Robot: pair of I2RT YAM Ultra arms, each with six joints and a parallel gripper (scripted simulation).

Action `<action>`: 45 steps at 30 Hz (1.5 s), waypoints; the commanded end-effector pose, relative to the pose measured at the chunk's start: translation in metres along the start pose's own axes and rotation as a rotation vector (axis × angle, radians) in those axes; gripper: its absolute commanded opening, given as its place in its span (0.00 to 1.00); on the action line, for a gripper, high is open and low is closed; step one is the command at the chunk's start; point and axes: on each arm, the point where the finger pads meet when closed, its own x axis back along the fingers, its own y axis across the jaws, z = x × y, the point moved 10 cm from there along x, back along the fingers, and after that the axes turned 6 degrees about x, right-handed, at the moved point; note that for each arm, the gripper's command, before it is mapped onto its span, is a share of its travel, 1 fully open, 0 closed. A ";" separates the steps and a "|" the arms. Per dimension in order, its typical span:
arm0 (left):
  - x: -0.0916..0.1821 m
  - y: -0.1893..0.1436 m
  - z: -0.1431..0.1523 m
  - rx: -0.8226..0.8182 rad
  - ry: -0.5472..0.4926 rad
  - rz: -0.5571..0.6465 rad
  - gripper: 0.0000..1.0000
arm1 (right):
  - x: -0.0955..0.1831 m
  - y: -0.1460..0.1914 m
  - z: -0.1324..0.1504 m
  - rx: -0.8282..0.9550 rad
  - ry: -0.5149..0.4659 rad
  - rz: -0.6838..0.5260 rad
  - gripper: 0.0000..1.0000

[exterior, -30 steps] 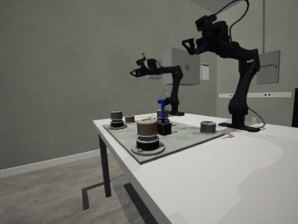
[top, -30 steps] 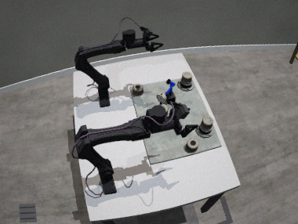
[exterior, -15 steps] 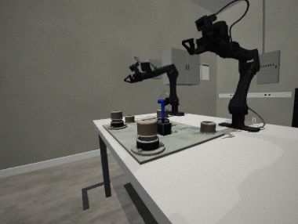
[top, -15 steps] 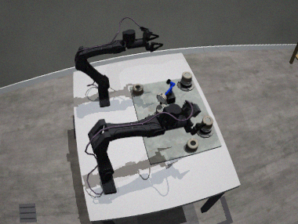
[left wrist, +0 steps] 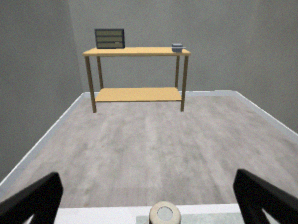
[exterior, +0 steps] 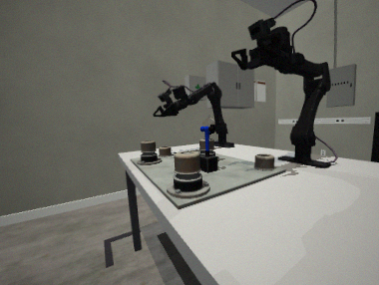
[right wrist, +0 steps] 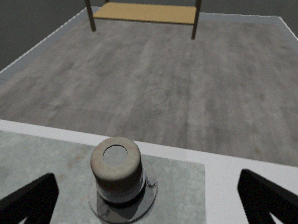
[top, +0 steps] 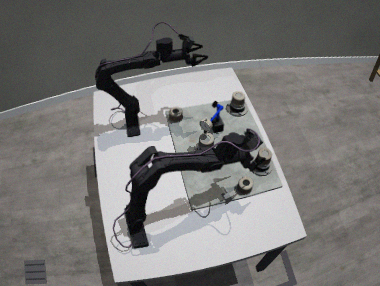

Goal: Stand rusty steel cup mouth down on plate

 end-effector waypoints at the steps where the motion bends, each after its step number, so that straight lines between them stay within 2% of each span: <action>1: 0.005 -0.006 -0.018 0.013 -0.041 0.023 1.00 | -0.017 0.010 -0.002 0.008 -0.008 -0.019 1.00; 8: 0.005 -0.006 -0.018 0.013 -0.041 0.023 1.00 | -0.052 0.030 0.025 0.020 0.039 -0.050 1.00; 10: 0.005 -0.006 -0.018 0.013 -0.041 0.023 1.00 | -0.052 0.030 0.025 0.020 0.039 -0.050 1.00; 19: 0.005 -0.006 -0.018 0.013 -0.041 0.023 1.00 | -0.084 0.046 0.054 0.032 0.086 -0.071 1.00; 27: 0.005 -0.006 -0.018 0.013 -0.041 0.023 1.00 | -0.079 0.049 0.049 0.035 0.097 -0.090 1.00; 40: 0.005 -0.006 -0.018 0.013 -0.041 0.023 1.00 | -0.079 0.042 0.084 0.033 0.186 -0.075 1.00; 45: 0.005 -0.006 -0.018 0.013 -0.041 0.023 1.00 | -0.085 0.044 0.083 0.032 0.181 -0.079 1.00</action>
